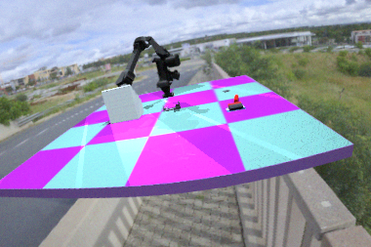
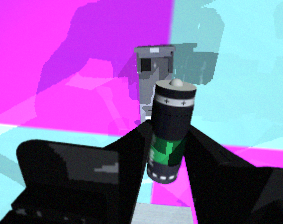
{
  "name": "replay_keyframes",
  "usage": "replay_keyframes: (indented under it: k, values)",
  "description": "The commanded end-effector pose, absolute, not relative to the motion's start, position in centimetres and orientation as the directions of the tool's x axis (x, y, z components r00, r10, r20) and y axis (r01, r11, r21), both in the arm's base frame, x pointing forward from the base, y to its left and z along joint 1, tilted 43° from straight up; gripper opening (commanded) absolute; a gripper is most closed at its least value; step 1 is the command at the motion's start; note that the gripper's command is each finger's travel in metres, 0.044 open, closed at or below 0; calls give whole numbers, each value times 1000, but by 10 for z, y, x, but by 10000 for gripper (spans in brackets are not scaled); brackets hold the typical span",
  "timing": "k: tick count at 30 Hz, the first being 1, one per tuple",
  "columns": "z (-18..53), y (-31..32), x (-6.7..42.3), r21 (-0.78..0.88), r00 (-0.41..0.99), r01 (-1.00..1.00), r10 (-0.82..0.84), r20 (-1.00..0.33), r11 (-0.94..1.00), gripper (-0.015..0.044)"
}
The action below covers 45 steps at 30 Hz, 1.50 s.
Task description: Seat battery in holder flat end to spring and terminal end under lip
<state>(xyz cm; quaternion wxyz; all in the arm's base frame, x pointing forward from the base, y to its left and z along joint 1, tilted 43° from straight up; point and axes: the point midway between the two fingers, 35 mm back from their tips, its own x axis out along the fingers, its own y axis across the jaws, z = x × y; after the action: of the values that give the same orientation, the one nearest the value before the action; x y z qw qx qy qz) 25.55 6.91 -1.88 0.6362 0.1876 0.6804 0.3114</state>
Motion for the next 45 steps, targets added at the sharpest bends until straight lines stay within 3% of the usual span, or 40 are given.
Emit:
replay_keyframes:
  k: [1,9,31,45]
  values:
    - [-9,76,258,658,-115,-257,654,-748,708,79]
    - [-12,76,258,656,-111,-253,652,-750,711,79]
    - [-39,104,258,640,133,-228,674,-726,734,79]
    - [-46,107,258,632,187,-223,669,-719,742,79]
